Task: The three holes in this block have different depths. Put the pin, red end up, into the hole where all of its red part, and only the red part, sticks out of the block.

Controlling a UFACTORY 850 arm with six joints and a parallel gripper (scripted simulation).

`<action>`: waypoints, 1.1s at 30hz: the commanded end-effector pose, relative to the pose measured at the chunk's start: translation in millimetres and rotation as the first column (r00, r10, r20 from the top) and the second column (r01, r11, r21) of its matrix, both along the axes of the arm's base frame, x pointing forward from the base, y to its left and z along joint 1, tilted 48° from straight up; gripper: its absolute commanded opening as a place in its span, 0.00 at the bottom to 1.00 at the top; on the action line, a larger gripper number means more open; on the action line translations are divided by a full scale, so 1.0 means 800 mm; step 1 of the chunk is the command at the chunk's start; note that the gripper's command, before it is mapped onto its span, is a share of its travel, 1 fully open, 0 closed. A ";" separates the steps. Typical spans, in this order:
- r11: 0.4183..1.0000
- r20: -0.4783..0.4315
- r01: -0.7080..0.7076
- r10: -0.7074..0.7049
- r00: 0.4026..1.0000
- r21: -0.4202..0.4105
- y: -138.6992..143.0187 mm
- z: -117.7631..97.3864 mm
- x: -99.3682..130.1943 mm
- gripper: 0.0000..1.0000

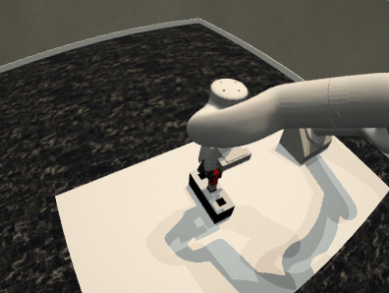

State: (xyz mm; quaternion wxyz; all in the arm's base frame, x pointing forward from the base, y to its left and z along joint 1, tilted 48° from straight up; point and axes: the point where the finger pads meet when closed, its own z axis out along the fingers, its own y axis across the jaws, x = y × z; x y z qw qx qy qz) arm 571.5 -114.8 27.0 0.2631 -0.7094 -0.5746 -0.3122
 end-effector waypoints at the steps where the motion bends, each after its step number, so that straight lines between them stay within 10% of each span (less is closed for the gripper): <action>1: 1.000 0.001 0.001 -0.001 1.000 -0.001 -0.001 0.001 0.001 0.00; 33: 1.000 0.001 0.001 -0.001 1.000 -0.001 0.003 -0.003 0.002 0.00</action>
